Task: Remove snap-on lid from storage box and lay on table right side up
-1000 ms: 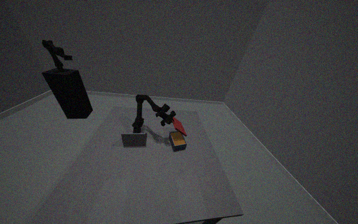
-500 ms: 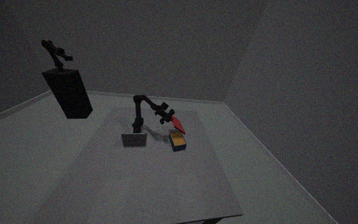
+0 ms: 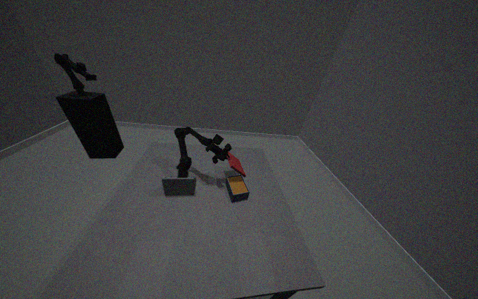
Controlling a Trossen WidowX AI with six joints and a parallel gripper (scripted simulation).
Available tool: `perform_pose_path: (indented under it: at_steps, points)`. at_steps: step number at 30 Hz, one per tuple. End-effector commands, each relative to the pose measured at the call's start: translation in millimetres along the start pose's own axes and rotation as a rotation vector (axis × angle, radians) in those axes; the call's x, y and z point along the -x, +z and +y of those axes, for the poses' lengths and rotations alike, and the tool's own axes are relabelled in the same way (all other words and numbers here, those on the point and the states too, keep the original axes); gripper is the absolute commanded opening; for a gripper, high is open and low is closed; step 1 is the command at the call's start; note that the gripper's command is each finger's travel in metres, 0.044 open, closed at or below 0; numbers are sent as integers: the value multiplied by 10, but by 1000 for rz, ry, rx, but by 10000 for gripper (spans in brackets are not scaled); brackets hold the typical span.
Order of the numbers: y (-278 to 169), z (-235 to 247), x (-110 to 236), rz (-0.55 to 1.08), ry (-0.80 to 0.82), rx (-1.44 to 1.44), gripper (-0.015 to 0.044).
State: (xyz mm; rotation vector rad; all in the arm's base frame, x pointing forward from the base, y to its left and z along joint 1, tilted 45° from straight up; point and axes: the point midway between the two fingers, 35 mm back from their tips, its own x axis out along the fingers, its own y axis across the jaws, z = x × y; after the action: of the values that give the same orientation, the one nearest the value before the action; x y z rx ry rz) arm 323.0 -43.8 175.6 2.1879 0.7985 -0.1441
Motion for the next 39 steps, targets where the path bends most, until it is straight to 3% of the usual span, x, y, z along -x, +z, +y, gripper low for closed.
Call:
perform_pose_path:
  at_steps: [1,39]
  points:
    - [-77,-2,11,-5,3,-3,0]
    - [-838,-49,68,-3,3,-5,0]
